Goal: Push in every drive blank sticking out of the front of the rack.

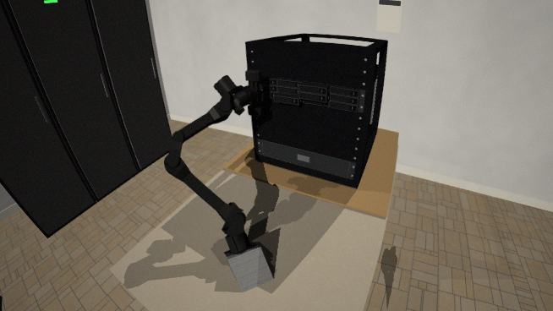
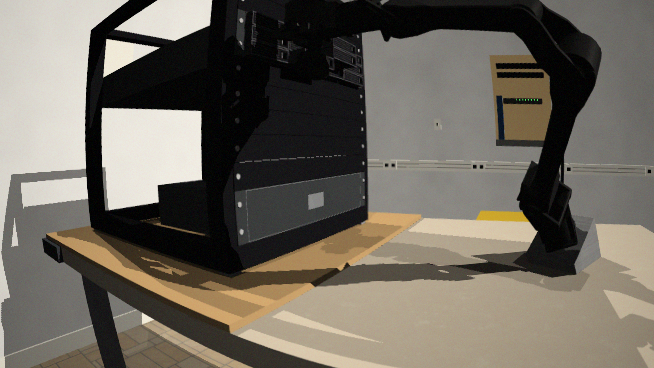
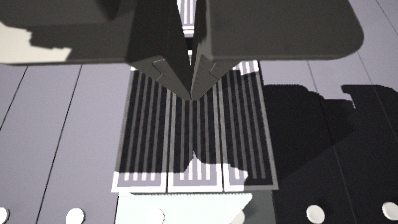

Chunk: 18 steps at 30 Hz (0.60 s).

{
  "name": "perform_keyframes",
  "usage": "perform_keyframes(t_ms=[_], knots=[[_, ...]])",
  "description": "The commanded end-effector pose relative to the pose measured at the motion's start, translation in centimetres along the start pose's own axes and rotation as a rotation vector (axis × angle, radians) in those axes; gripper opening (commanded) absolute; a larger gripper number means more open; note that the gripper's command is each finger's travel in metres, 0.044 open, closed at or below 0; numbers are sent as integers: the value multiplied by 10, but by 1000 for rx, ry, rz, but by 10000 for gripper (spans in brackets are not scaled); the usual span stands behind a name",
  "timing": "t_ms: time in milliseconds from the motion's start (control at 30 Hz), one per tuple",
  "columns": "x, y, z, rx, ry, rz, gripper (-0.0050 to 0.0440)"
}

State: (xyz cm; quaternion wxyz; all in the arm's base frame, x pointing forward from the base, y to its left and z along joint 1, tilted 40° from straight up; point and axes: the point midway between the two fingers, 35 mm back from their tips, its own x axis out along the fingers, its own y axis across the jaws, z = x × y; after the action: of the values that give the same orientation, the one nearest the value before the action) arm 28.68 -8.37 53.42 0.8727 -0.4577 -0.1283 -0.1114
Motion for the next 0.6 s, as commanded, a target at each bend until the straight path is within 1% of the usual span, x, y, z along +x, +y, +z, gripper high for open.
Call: perform_keyframes(t_ms=[0, 133, 200, 300, 467, 567], knots=[[-20, -6, 7, -7, -14, -16, -50], [-45, -5, 6, -7, -14, -16, -50], [-52, -5, 6, -7, -14, -16, -50], [-56, -5, 6, -7, -14, -16, -50], [-56, -4, 6, -7, -14, -16, -50], [-56, 3, 4, -7, -14, -16, -50]])
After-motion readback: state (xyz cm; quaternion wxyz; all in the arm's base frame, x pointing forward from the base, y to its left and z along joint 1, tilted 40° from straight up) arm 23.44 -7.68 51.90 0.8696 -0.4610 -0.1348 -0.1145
